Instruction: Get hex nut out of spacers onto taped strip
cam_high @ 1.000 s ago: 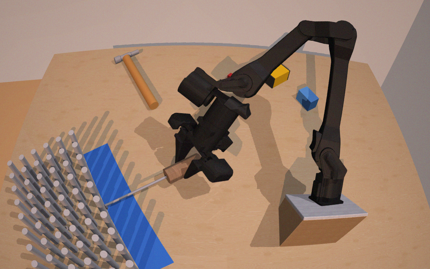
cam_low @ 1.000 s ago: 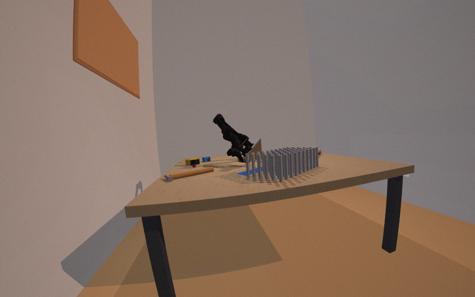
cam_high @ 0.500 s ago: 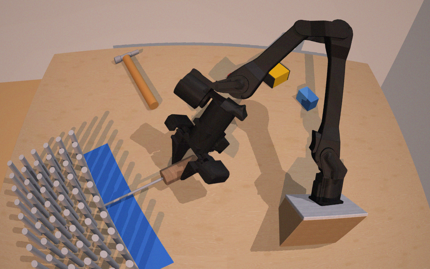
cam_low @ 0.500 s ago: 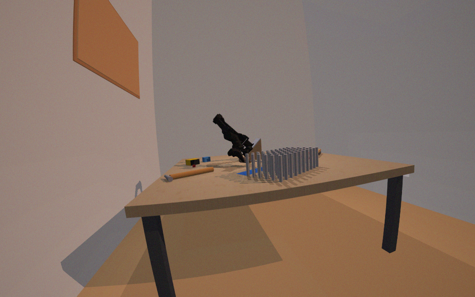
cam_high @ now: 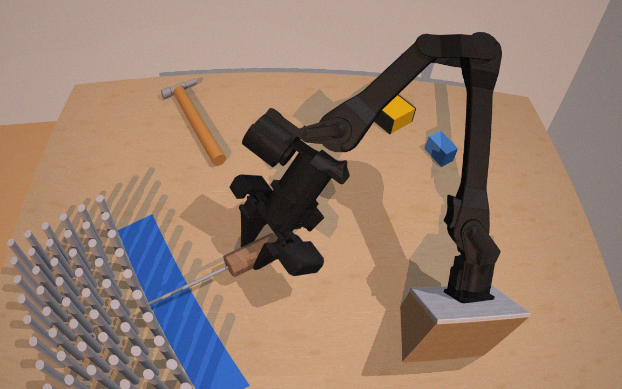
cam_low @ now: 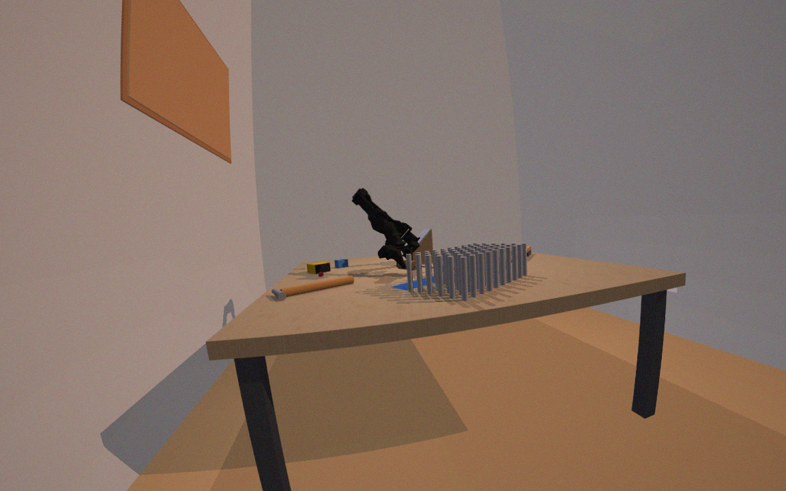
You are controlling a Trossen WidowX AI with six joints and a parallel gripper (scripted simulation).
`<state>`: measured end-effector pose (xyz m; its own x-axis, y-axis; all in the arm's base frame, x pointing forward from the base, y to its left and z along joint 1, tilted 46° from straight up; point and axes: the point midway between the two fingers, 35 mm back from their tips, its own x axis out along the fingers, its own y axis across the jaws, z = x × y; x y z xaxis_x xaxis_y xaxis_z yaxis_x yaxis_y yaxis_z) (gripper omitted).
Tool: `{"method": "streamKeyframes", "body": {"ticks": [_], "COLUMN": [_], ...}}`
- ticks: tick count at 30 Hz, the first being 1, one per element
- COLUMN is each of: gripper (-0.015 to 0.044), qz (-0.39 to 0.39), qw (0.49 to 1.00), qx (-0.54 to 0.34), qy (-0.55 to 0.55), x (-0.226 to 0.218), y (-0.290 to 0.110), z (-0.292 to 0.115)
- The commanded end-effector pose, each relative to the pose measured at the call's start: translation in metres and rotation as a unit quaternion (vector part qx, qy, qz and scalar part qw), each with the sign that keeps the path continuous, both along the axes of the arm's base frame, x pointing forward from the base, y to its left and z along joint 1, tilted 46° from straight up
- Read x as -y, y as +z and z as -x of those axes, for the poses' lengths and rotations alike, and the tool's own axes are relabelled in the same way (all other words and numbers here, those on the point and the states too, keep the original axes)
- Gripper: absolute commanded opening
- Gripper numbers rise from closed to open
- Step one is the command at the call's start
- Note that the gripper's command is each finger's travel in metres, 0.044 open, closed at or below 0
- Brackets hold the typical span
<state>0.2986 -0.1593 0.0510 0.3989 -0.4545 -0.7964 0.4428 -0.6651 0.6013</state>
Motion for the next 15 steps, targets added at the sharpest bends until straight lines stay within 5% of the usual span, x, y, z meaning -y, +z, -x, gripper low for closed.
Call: {"method": "streamKeyframes", "body": {"ticks": [1,15], "gripper": [0.0,0.0], "qz": [0.001,0.001], "qw": [1.0,1.0], "qx": [0.006,0.006], "qy": [-0.001,-0.001], "x": [-0.0004,-0.0022], "y": [0.0014,-0.0018], "z": [-0.0053,-0.0131]}}
